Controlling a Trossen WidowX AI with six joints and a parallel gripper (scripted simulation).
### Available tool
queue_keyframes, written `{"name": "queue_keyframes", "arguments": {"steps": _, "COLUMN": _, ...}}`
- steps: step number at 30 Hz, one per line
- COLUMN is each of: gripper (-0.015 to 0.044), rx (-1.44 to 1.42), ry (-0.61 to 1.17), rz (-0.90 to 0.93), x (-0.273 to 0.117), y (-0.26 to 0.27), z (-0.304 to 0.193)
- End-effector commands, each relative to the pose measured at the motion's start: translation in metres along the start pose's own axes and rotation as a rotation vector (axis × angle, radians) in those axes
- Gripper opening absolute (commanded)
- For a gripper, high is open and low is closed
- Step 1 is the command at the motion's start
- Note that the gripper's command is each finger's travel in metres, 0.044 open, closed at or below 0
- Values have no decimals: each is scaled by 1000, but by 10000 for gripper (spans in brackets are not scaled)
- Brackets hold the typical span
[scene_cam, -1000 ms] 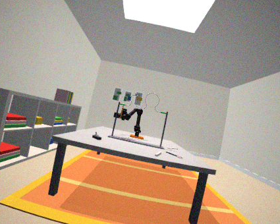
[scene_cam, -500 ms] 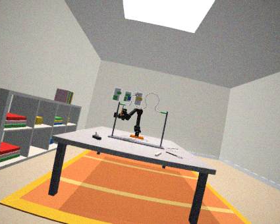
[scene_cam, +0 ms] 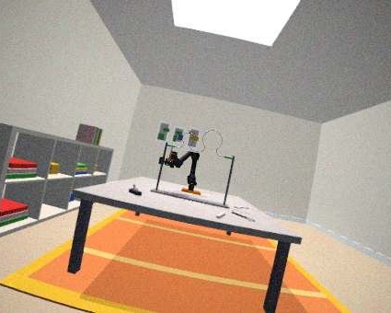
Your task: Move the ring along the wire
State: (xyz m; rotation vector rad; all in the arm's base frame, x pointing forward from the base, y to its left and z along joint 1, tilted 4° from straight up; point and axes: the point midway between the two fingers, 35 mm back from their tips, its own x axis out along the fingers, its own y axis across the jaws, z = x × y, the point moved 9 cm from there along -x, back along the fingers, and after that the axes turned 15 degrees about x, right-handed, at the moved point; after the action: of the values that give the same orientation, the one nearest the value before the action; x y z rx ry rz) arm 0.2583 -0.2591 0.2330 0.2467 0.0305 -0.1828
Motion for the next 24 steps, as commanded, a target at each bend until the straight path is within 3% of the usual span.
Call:
{"name": "queue_keyframes", "arguments": {"steps": 1, "gripper": -150, "rx": -4, "ry": -10, "rz": -2, "x": 0, "y": 4, "z": 11}}
{"name": "queue_keyframes", "arguments": {"steps": 24, "gripper": -150, "rx": -4, "ry": -9, "rz": -2, "x": 0, "y": 9, "z": 11}}
